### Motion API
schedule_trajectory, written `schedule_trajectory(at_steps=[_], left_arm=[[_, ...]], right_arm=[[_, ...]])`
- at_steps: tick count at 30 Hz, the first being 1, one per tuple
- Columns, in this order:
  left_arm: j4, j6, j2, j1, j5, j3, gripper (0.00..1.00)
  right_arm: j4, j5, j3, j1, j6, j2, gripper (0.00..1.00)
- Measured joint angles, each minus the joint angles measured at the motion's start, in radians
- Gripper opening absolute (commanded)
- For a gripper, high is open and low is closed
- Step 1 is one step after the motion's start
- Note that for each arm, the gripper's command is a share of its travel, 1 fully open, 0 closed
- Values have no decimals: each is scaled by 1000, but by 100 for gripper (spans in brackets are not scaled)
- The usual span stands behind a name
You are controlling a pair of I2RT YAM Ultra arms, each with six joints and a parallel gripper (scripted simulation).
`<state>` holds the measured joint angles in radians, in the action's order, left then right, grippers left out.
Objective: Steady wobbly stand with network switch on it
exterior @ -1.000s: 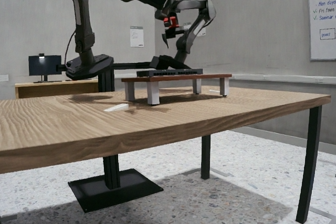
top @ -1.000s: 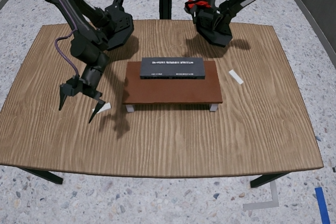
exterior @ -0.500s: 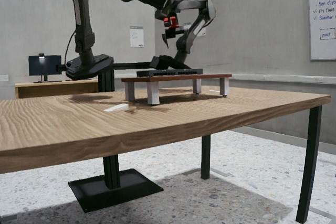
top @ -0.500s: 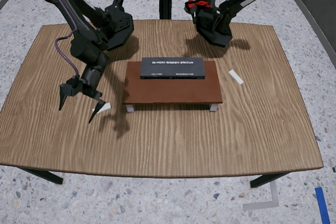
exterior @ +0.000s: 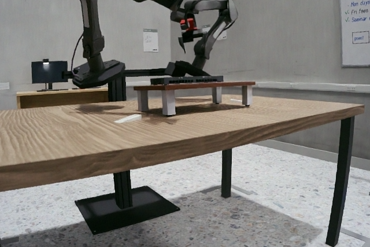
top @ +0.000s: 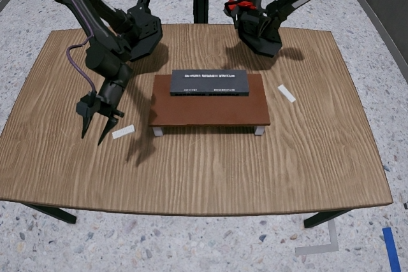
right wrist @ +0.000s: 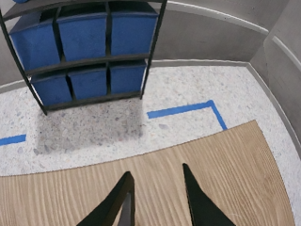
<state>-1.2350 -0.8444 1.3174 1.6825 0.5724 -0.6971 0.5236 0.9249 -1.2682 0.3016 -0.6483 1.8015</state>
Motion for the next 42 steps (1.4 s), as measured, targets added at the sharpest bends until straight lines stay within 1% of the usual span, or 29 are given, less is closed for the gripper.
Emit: schedule_trajectory(at_steps=[5, 9, 12, 17, 21, 25, 33, 38, 42], left_arm=[[13, 10, -5, -22, -9, -6, 100], [69, 48, -19, -102, -33, -26, 100], [136, 97, -44, -201, -61, -52, 100], [293, 203, -78, -416, -114, -99, 100], [394, 274, -82, -522, -166, -107, 100], [487, 350, -122, -680, -214, -134, 100], [702, 494, -159, -970, -313, -200, 100], [802, 556, -166, -1072, -364, -217, 100], [872, 610, -190, -1186, -401, -238, 100]], right_arm=[[-11, -4, 5, -8, 23, 6, 43], [-63, -27, 19, -27, 113, 12, 43], [-101, -55, 22, -42, 224, 12, 43], [-209, -111, 52, -75, 462, 34, 43], [-293, -159, 53, -97, 613, 35, 43], [-376, -204, 66, -124, 783, 36, 43], [-565, -298, 85, -182, 1106, 44, 43], [-673, -349, 96, -203, 1249, 58, 43], [-739, -384, 105, -224, 1373, 61, 43]])
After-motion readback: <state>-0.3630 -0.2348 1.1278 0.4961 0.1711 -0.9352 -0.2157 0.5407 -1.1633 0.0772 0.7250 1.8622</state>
